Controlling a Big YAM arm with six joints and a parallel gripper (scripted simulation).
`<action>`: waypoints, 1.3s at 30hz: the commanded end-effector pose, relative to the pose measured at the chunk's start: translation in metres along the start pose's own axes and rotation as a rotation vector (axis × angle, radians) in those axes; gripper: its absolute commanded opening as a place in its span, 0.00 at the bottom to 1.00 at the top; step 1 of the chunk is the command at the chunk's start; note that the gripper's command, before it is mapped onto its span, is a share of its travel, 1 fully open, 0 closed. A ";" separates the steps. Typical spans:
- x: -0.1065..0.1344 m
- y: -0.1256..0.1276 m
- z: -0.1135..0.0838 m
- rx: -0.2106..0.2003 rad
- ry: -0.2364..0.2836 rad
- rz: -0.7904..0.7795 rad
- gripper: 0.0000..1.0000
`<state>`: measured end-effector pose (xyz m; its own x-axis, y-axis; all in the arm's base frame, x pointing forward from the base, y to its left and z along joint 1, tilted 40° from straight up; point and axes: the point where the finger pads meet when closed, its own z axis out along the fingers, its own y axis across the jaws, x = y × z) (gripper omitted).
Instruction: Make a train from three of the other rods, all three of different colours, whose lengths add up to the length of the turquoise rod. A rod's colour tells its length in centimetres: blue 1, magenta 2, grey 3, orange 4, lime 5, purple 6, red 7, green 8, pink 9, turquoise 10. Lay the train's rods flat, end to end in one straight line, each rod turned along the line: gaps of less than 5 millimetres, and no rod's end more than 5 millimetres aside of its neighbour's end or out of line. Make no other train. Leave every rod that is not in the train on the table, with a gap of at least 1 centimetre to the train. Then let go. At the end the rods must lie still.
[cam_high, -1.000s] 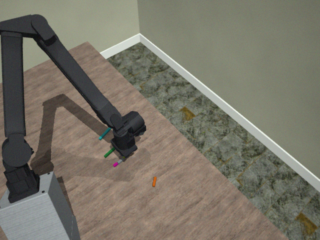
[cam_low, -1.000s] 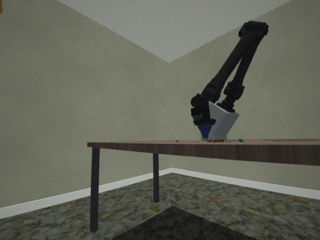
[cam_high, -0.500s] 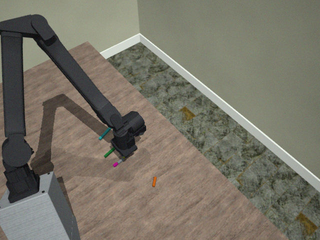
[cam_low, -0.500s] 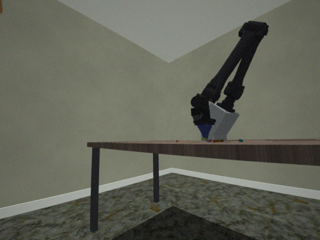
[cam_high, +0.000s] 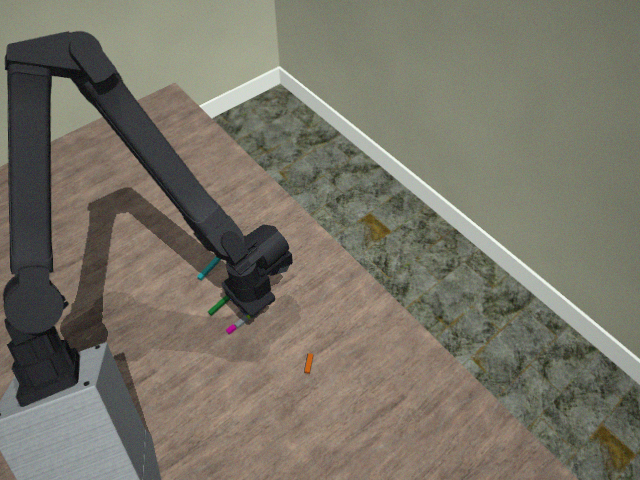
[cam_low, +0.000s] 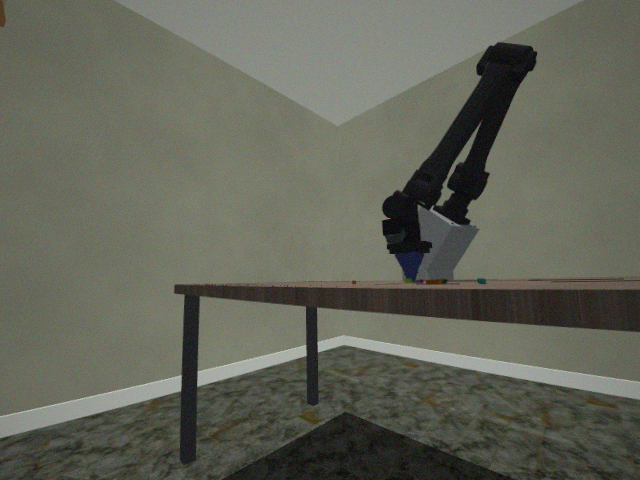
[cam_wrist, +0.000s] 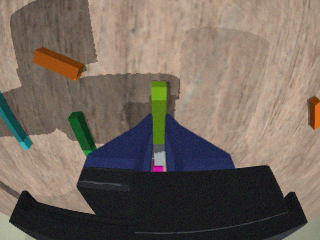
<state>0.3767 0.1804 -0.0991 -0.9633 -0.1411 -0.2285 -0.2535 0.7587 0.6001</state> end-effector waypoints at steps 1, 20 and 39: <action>-0.004 0.004 0.006 -0.001 -0.002 -0.002 0.04; -0.002 0.004 0.007 -0.001 0.003 0.003 0.04; -0.002 0.004 0.007 -0.001 0.003 0.003 0.04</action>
<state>0.3769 0.1822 -0.0998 -0.9642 -0.1385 -0.2261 -0.2500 0.7588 0.6014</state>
